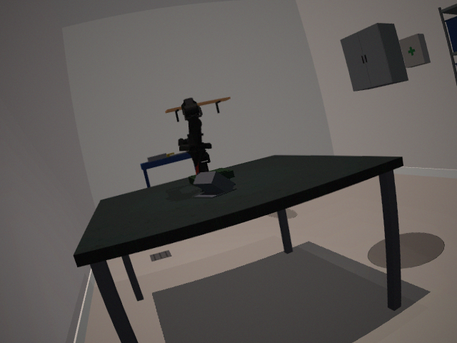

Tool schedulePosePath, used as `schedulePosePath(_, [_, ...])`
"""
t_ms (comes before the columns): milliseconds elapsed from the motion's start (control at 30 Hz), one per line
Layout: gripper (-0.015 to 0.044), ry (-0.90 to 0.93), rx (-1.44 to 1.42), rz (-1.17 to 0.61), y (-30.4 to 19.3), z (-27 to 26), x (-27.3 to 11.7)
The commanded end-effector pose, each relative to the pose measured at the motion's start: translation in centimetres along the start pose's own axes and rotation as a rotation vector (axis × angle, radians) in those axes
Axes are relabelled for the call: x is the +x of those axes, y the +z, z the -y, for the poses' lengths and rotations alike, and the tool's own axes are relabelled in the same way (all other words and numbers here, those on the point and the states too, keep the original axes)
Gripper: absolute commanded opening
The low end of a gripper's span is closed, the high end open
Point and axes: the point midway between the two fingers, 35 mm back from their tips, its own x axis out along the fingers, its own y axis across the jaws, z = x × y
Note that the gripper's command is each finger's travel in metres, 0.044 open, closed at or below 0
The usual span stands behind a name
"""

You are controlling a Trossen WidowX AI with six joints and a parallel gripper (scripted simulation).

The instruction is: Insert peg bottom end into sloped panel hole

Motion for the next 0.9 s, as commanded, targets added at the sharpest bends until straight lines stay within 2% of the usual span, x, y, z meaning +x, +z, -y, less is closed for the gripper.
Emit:
schedulePosePath(0, [0.0000, 0.013, -0.002, 0.018, -0.4, -0.1, 0.0])
schedulePosePath(867, [0.0000, 0.113, -0.035, 0.089, -3.3, 0.4, -0.8])
